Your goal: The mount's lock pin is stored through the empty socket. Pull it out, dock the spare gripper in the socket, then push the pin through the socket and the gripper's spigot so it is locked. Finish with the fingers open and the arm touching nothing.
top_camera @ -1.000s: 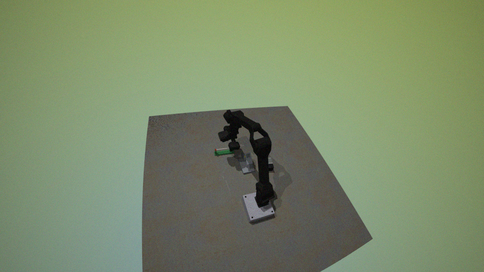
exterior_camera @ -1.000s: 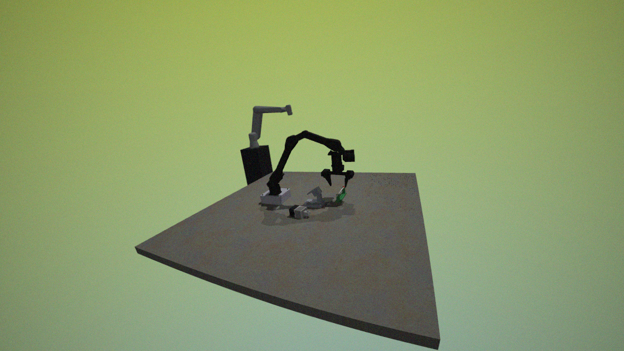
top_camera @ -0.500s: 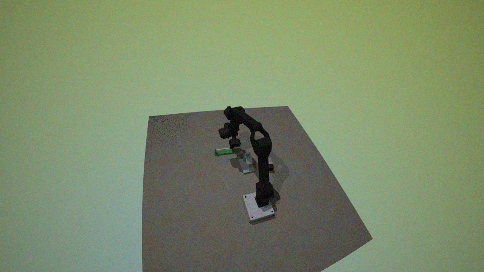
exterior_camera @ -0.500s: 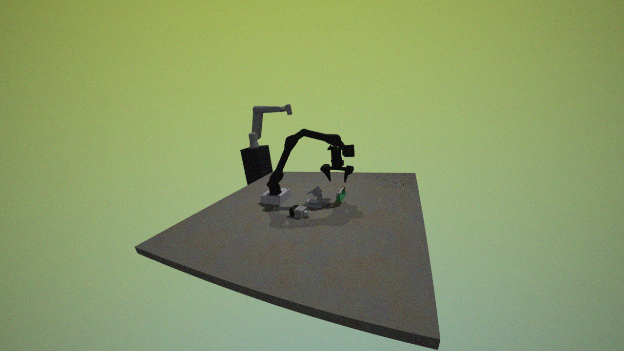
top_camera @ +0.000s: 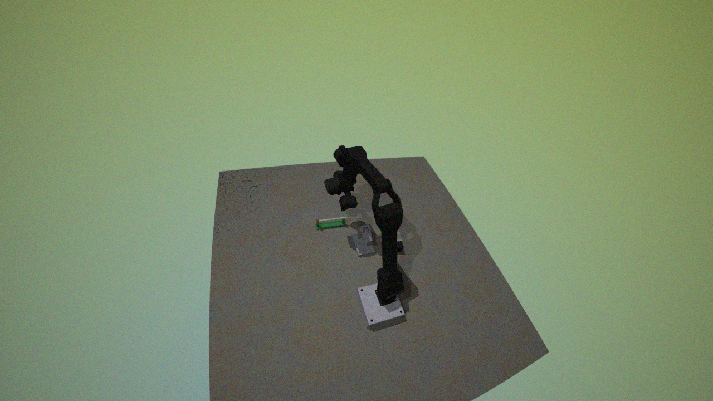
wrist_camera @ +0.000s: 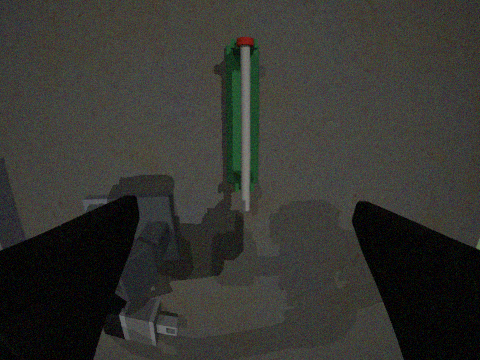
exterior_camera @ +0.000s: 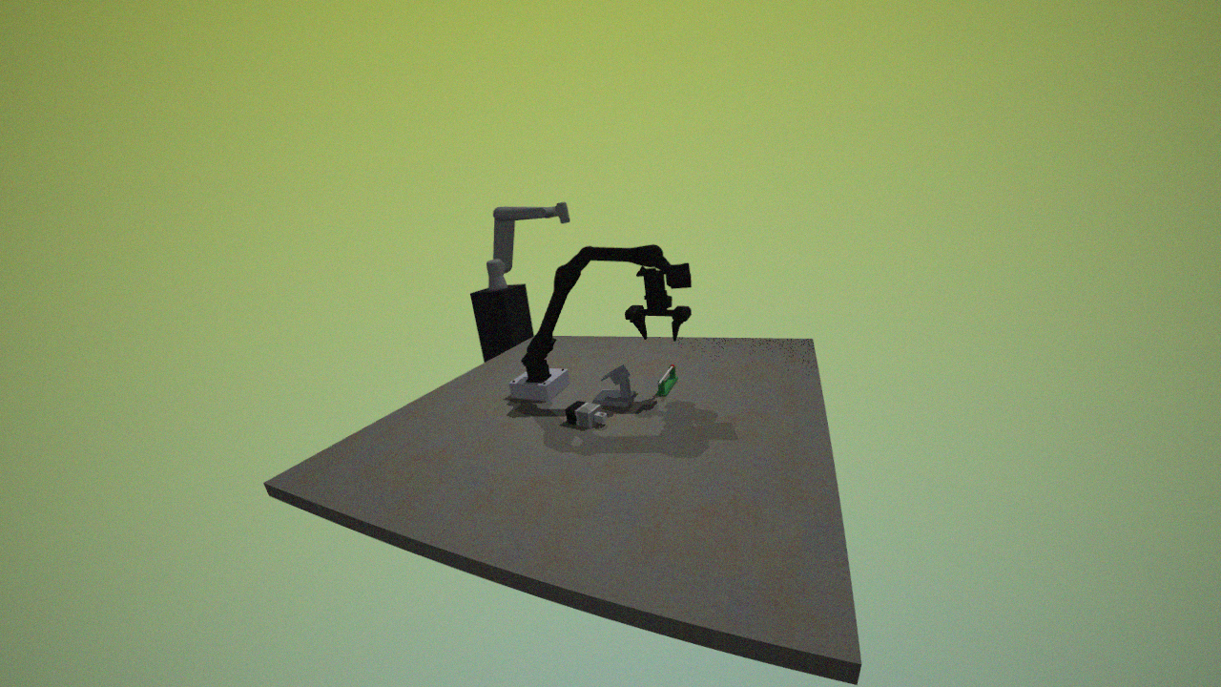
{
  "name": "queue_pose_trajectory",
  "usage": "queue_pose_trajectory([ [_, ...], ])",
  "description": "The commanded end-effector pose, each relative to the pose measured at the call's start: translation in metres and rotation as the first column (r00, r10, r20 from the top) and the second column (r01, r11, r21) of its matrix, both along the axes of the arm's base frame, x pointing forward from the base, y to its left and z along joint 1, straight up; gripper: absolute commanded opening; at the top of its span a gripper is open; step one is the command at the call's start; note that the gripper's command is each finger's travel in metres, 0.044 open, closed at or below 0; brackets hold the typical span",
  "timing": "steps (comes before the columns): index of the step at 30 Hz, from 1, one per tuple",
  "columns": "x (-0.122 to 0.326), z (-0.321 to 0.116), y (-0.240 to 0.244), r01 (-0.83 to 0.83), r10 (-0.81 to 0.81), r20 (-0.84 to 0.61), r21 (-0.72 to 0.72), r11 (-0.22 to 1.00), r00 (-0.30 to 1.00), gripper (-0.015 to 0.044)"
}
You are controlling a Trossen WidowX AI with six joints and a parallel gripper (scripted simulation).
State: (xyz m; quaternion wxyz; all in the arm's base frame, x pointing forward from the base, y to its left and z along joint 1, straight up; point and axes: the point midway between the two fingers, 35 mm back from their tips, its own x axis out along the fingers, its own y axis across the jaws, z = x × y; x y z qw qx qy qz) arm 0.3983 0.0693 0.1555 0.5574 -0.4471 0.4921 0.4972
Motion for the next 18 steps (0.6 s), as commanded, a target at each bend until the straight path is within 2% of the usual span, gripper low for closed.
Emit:
queue_pose_trajectory([
  [1,-0.004,0.002,-0.033,0.162,-0.163,0.034,0.035,0.986,0.986,0.0440],
  [5,-0.016,0.005,-0.075,0.386,-0.396,0.092,0.109,0.916,0.914,0.0440],
  [9,-0.035,0.004,-0.114,0.574,-0.602,0.131,0.196,0.795,0.788,0.0440],
  [14,-0.066,-0.001,-0.155,0.743,-0.804,0.154,0.315,0.591,0.574,0.0440],
  [18,-0.093,-0.009,-0.183,0.817,-0.915,0.149,0.413,0.402,0.375,0.0440],
])
